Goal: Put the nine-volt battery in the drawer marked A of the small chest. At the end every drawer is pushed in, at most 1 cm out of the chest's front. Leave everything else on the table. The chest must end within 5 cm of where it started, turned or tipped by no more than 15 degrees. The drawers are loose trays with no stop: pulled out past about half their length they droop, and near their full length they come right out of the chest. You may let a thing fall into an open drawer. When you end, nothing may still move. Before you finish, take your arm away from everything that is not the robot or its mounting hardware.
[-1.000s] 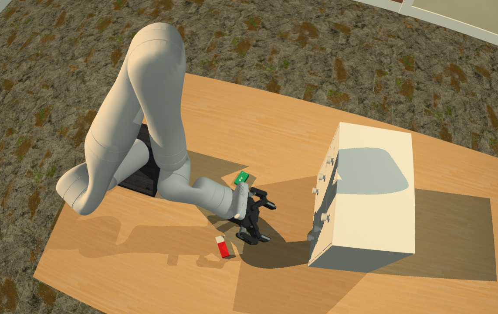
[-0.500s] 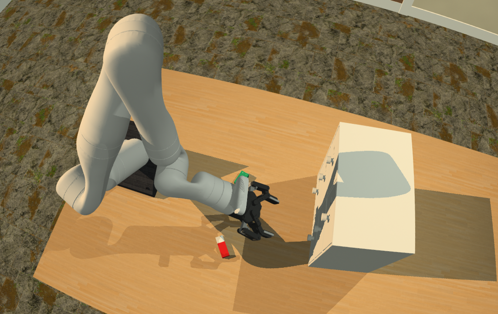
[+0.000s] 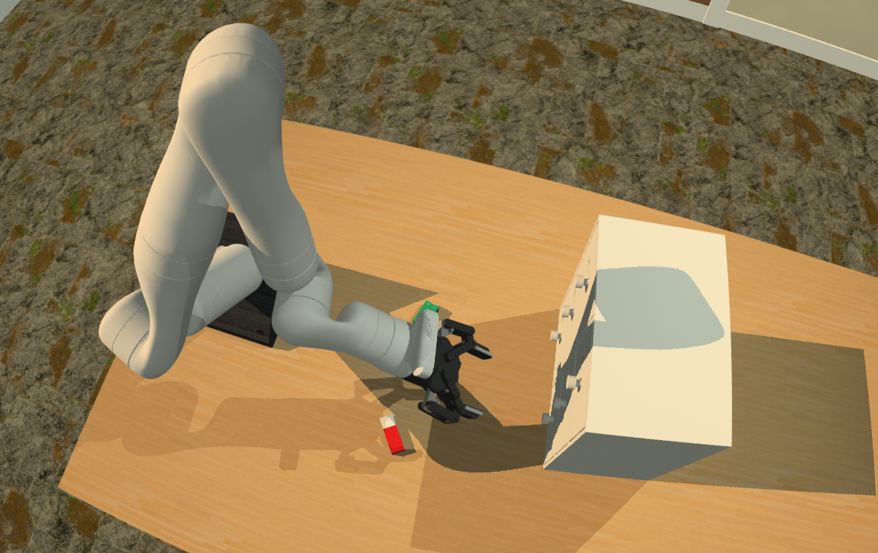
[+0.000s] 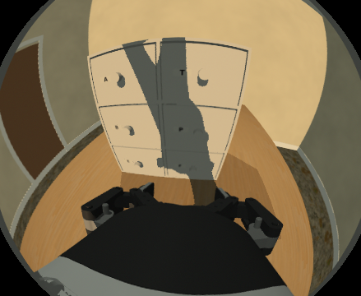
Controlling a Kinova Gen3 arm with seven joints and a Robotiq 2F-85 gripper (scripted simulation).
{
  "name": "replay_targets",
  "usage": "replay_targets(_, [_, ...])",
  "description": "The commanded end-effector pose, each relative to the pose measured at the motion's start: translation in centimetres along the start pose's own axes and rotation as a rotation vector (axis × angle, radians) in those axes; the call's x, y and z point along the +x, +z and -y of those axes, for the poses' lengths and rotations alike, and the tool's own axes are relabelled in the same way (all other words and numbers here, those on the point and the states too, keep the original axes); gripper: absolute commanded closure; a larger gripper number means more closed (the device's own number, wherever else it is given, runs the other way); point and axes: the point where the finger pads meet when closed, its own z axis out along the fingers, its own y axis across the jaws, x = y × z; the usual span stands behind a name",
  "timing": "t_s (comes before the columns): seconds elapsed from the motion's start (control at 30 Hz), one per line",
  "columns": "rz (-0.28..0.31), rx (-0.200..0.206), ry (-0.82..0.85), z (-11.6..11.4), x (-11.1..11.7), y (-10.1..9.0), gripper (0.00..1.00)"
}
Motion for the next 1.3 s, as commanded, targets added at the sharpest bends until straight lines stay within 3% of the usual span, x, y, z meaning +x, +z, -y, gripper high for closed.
replay_targets(0.0, [-0.001,0.001,0.001,0.0,0.2,-0.1,0.0])
replay_targets(1.27, [0.085,0.003,-0.001,0.0,0.4,-1.3,0.0])
